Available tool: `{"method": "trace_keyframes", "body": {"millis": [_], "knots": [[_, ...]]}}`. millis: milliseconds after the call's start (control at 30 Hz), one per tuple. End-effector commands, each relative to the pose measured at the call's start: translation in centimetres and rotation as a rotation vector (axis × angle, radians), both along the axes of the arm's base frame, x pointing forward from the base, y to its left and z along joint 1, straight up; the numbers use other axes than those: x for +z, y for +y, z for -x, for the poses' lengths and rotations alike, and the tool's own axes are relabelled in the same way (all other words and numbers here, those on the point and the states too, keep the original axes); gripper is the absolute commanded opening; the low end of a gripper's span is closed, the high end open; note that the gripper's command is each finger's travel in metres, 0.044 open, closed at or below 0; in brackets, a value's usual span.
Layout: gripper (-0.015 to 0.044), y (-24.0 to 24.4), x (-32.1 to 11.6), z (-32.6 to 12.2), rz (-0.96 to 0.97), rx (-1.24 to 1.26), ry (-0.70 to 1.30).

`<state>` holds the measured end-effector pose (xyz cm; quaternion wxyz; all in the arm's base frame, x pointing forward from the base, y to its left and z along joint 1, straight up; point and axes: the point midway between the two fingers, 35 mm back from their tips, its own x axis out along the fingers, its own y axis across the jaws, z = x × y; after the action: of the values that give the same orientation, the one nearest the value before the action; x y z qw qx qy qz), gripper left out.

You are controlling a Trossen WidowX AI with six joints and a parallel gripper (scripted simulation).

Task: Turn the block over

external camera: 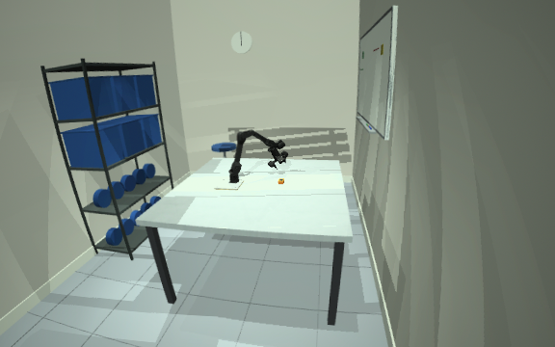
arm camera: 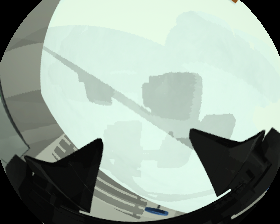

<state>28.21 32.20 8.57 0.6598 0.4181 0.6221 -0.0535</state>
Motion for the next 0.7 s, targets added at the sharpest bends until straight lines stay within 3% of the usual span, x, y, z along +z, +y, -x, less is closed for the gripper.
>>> {"method": "trace_keyframes", "body": {"millis": [0, 467, 667], "knots": [[0.0440, -5.9, 0.6, -4.4, 0.212, 0.194, -0.084], [0.0440, -21.7, 3.8, -7.8, 0.535, 0.802, -0.032], [0.0440, -22.6, 4.0, -7.9, 0.541, 0.833, -0.024]]}}
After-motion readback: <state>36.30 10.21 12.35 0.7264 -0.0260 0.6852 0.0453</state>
